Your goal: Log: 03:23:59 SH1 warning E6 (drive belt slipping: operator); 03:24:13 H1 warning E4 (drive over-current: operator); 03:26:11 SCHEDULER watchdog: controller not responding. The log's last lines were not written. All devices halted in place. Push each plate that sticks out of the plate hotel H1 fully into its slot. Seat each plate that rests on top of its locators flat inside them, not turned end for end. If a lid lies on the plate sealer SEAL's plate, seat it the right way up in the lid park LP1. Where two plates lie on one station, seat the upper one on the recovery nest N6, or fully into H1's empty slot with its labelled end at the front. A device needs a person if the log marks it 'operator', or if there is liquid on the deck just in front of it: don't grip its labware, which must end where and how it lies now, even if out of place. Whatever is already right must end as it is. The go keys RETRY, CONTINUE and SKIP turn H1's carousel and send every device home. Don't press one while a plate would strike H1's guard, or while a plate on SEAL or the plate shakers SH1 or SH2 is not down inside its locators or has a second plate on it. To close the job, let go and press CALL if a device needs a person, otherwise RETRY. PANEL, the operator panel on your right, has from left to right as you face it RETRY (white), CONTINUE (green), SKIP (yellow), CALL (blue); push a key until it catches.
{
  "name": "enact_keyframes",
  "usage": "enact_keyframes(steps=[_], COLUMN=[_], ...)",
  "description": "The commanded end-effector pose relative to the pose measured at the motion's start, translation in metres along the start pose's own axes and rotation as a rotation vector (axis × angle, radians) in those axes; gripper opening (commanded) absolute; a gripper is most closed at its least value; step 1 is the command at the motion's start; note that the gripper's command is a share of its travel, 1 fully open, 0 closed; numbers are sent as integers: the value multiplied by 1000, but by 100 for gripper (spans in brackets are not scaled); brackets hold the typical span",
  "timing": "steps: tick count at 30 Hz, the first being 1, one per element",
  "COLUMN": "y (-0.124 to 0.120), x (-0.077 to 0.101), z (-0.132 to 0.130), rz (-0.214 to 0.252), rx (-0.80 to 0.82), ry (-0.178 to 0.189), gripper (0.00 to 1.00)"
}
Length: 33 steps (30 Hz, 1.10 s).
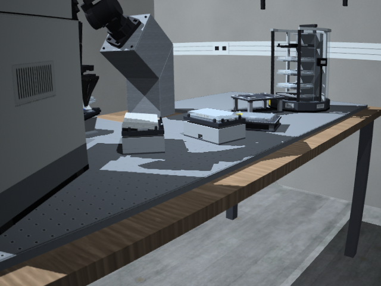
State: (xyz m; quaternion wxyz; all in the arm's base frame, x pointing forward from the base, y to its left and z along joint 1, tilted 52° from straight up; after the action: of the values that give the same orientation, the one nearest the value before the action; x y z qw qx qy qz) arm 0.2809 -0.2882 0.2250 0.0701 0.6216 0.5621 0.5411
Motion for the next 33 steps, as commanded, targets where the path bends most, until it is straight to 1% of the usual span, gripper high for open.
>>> enact_keyframes(steps=[1, 7, 8, 9, 33], y=[9, 9, 10, 10, 5], x=[2, 2, -4, -4, -8], z=[-2, -2, -3, -4, -3], rz=[-18, -18, -16, -15, -9], rx=[-9, -9, -7, -7, -5], ry=[0, 0, -6, -7, -7], gripper=[84, 84, 84, 84, 84])
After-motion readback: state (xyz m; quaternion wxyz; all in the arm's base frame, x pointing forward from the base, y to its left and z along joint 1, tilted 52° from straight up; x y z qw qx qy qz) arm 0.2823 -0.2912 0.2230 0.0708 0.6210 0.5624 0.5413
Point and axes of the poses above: the point where the finger pads meet when closed, its own x axis back along the fingers, its own z axis across the jaws, y = z × x, the point moved 3 cm from there along x, back along the fingers, and after that the axes turned 7 degrees about x, right-handed, at the moved point
